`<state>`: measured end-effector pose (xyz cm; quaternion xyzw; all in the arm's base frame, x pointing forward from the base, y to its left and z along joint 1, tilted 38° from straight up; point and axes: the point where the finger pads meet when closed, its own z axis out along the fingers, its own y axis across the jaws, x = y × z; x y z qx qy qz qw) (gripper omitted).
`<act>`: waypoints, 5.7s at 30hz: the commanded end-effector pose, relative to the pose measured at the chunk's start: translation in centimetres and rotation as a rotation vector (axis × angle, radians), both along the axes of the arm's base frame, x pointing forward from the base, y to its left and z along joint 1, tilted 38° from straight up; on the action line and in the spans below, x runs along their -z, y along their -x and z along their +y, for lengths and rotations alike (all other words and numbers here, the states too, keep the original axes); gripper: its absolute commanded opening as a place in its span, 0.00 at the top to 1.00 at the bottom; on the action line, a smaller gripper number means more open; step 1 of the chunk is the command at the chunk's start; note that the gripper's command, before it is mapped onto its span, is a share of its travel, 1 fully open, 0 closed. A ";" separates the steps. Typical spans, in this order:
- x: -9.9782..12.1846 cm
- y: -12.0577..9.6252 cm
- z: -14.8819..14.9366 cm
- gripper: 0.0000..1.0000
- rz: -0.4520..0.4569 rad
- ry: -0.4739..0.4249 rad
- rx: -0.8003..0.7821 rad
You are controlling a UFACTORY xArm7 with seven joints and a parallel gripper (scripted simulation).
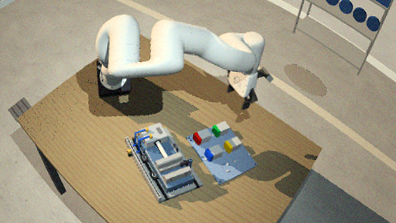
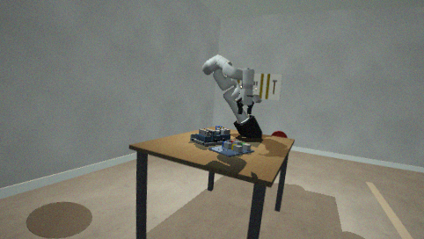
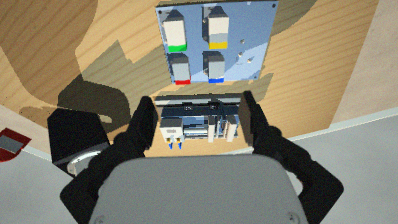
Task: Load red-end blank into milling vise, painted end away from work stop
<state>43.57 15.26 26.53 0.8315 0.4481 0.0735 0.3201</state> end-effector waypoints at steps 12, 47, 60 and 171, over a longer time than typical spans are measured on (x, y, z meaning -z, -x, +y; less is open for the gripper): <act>-0.2 0.0 0.2 0.00 -0.003 -0.002 -0.003; -0.2 0.0 0.2 0.00 -0.003 -0.002 -0.003; -2.0 1.6 -0.1 0.00 -0.003 -0.002 -0.003; -5.7 4.8 -0.5 0.00 -0.003 -0.002 -0.003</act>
